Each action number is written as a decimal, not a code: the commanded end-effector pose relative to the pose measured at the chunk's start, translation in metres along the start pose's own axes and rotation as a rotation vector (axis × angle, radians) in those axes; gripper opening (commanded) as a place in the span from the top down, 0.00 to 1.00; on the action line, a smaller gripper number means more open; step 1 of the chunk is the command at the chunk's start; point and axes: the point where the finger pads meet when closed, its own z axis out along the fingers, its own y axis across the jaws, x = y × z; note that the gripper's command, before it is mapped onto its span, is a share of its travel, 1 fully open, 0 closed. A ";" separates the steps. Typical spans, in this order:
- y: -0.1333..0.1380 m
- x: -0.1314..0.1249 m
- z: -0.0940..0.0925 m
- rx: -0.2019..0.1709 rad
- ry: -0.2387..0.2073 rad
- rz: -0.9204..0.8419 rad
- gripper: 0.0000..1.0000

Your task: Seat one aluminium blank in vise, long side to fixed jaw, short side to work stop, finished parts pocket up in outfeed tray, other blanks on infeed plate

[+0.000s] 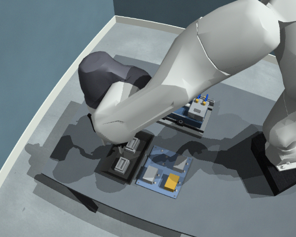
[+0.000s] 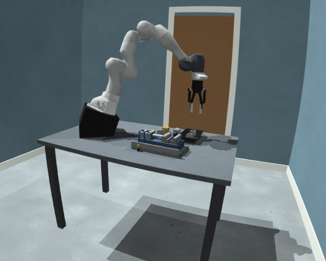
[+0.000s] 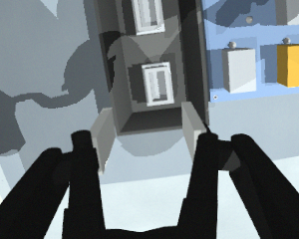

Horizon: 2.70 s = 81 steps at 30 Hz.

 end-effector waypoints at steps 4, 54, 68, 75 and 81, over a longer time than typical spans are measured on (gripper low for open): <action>0.007 0.000 -0.002 -0.022 -0.007 -0.045 0.60; 0.130 0.015 -0.005 -0.022 -0.006 -0.052 0.60; 0.130 0.015 -0.005 -0.022 -0.006 -0.052 0.60; 0.130 0.015 -0.005 -0.022 -0.006 -0.052 0.60; 0.130 0.015 -0.005 -0.022 -0.006 -0.052 0.60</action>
